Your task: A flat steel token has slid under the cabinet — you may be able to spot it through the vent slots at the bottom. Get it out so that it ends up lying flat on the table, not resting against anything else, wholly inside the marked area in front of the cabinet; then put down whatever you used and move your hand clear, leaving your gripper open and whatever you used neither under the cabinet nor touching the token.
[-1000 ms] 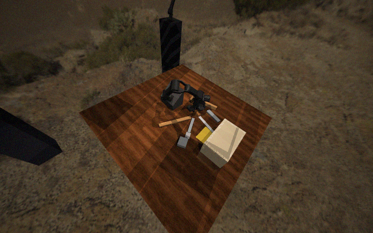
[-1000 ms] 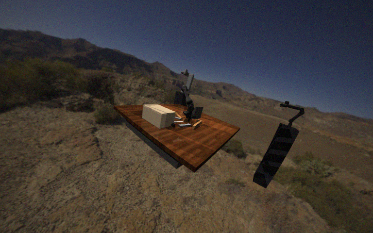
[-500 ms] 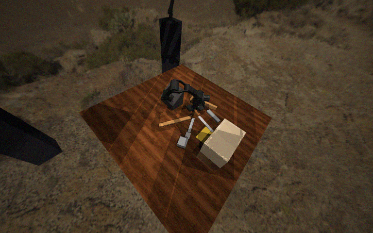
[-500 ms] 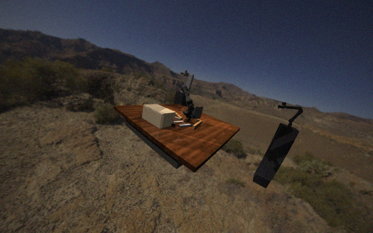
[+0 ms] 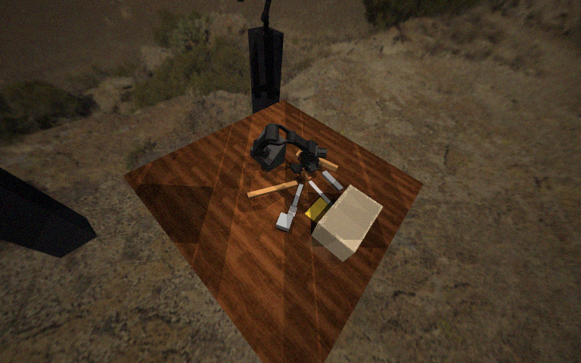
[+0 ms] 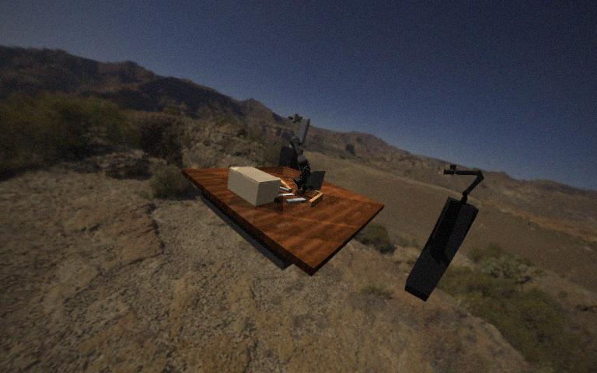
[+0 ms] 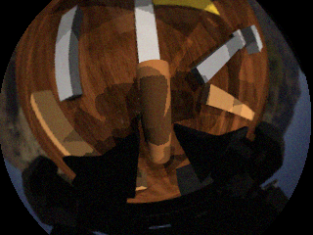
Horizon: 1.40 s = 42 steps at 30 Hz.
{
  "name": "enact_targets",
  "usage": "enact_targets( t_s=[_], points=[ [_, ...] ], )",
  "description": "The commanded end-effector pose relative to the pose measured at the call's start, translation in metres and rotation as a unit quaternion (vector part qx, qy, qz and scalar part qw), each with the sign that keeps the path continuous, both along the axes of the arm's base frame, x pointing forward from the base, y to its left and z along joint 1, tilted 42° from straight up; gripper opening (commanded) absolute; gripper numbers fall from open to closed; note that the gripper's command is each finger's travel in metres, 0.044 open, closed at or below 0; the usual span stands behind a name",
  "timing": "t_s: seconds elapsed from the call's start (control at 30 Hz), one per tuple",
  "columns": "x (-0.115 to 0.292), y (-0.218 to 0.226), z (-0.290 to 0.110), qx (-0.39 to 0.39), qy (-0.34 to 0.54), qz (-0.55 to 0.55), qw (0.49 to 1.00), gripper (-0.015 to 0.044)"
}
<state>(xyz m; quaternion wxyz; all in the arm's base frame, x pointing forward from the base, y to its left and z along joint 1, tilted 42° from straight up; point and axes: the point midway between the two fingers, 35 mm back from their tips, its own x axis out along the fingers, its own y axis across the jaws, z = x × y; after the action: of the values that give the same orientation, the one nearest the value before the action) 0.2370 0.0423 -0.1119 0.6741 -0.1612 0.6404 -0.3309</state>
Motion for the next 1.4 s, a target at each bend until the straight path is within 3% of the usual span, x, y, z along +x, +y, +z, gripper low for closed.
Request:
enact_targets(
  t_s=[0.0, 0.53, 0.7, 0.97, 1.07, 1.37],
  points=[
    [0.000, 0.000, 0.000, -0.001, 0.000, 0.000, 1.000, 0.0270],
    [-0.005, -0.002, -0.004, -0.001, 0.002, 0.001, 1.000, 0.0270],
    [-0.001, 0.000, -0.002, 0.001, -0.002, 0.001, 1.000, 0.0139],
    [-0.001, 0.000, -0.002, 0.001, -0.002, 0.001, 1.000, 0.0085],
    [-0.001, 0.000, -0.002, 0.001, -0.002, 0.001, 1.000, 0.0006],
    [0.005, -0.001, -0.001, 0.001, -0.002, 0.000, 1.000, 0.0000]
  ],
)
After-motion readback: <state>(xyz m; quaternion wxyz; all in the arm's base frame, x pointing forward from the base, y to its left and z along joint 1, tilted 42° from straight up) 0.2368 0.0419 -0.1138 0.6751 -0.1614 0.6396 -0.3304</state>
